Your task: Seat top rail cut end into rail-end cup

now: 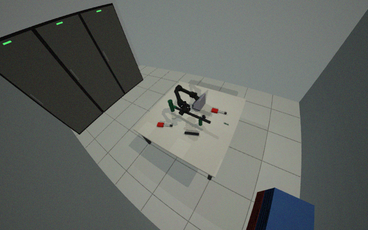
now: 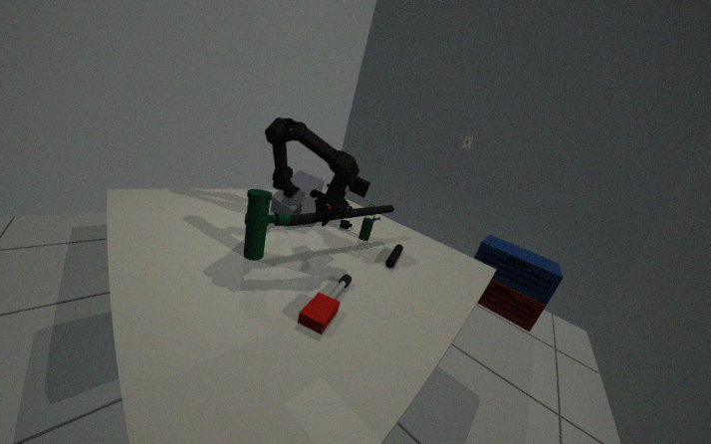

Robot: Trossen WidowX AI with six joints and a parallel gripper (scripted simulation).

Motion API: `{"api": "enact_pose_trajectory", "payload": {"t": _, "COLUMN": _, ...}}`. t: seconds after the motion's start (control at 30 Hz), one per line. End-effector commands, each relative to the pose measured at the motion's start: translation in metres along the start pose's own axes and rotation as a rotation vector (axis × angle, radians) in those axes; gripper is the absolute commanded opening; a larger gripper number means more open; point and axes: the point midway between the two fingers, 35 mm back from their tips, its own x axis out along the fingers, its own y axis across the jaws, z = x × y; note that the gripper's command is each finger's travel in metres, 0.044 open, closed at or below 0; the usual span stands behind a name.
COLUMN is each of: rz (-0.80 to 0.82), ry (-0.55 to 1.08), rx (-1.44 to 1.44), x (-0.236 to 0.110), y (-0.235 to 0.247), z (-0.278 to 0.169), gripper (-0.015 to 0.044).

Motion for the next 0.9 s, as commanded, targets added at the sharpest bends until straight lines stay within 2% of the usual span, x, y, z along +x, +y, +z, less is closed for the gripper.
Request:
{"api": "enact_pose_trajectory", "payload": {"t": 0.0, "rz": -0.001, "ry": 0.004, "rx": 0.001, "x": -0.0011, "y": -0.0003, "z": -0.0013, "gripper": 0.0}}
{"api": "enact_pose_trajectory", "payload": {"t": 0.87, "rz": -0.002, "ry": 0.01, "rx": 0.0, "x": -0.003, "y": -0.0007, "z": -0.0036, "gripper": 0.0}}
